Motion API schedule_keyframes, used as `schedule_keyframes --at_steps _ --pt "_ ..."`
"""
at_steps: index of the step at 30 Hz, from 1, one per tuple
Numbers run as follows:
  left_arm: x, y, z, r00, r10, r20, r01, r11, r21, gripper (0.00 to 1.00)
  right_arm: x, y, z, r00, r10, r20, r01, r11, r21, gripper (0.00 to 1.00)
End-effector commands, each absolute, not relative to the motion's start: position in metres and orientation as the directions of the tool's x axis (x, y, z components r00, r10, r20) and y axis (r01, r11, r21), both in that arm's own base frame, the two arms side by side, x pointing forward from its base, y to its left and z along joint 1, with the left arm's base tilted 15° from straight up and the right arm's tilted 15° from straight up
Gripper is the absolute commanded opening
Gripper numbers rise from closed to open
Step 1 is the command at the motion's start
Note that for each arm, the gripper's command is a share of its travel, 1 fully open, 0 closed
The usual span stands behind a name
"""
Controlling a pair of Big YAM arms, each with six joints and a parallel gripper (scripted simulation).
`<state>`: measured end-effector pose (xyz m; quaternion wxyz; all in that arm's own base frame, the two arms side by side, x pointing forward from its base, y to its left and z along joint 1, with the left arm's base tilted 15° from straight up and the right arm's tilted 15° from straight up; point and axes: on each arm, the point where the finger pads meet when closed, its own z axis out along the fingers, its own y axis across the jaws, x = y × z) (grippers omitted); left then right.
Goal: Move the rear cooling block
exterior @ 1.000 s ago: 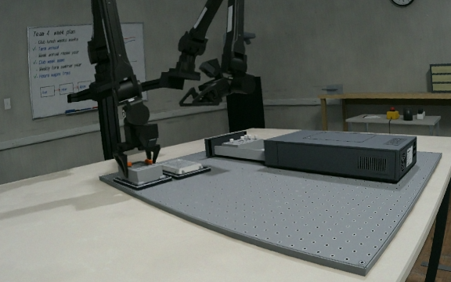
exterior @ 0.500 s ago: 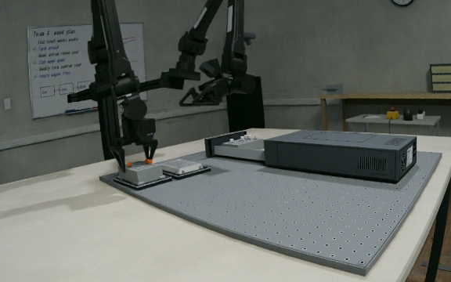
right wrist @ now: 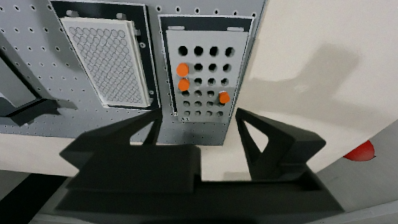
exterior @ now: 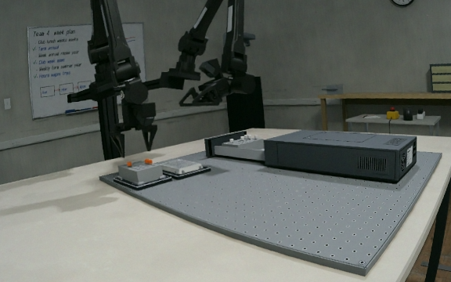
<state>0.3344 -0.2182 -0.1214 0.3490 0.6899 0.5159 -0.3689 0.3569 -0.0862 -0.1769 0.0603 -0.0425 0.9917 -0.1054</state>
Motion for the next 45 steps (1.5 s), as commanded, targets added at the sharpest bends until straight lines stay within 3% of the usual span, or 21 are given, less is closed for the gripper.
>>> schedule_keyframes --at_steps 1,25,45 --pt "0.342 -0.221 -0.118 0.203 0.45 -0.87 0.969 -0.22 0.112 1.0 0.362 -0.08 -0.142 -0.977 -0.114 -0.182 -0.072 0.972 -0.223 1.0" --pt "0.342 -0.221 -0.118 0.203 0.45 -0.87 0.969 -0.22 0.112 1.0 0.358 -0.086 -0.136 -0.774 -0.187 -0.604 -0.054 0.971 -0.232 1.0" --pt "0.342 -0.221 -0.118 0.203 0.45 -0.87 0.969 -0.22 0.112 1.0 0.362 -0.082 -0.128 -0.709 -0.203 -0.676 -0.061 0.972 -0.228 1.0"
